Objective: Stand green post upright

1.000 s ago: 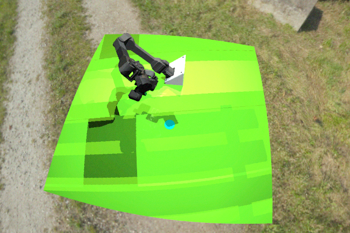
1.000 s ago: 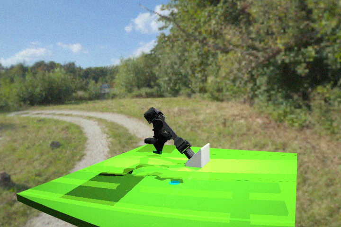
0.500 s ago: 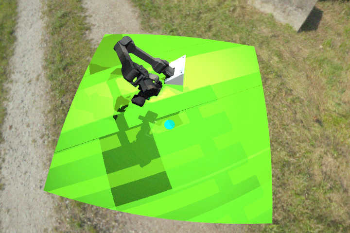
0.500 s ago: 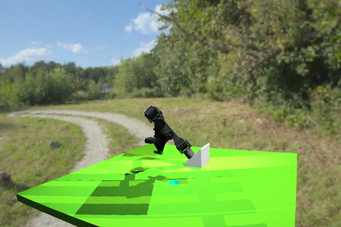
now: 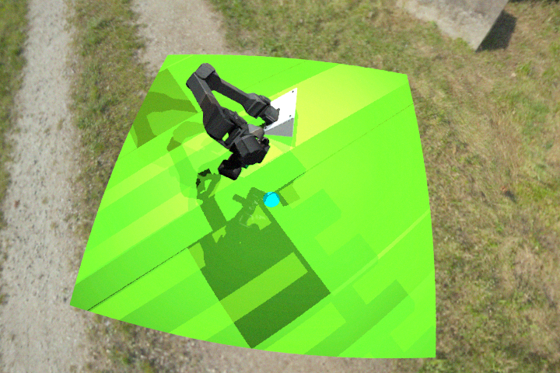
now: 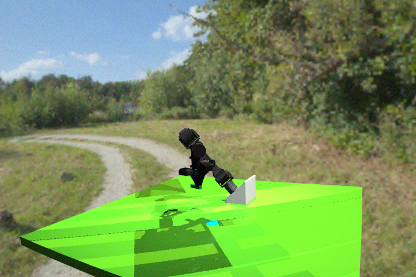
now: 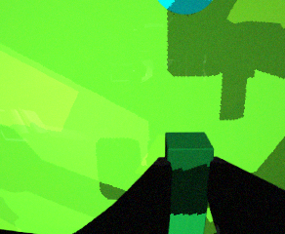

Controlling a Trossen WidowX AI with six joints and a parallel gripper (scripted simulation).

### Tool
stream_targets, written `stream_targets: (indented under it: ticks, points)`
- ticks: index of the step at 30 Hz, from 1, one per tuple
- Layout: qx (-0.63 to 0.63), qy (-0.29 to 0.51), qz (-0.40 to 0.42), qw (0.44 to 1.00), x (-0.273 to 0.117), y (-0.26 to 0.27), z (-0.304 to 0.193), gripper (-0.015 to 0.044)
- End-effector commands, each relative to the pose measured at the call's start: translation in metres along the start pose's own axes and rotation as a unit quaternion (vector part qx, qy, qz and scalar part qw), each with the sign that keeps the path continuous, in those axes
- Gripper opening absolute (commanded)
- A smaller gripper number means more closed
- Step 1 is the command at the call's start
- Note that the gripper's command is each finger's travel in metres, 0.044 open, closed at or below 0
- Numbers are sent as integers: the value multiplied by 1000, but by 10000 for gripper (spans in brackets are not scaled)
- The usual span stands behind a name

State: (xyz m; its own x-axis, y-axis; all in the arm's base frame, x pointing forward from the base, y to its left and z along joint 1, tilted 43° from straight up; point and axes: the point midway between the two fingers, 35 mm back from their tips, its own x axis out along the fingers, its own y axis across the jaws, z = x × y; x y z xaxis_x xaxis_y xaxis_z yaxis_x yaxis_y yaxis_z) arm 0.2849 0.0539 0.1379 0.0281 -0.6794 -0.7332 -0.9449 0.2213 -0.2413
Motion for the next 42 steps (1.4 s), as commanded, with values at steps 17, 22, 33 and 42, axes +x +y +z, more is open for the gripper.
stream_targets:
  ticks: [17,22,33,42]
  points:
    - [22,-3,1,1000,-3,-15,63,23]
    - [26,-3,0,1000,-2,-16,79,23]
    - [33,-7,4,999,0,-17,100,23]
    - [37,-32,28,998,6,-15,100,23]
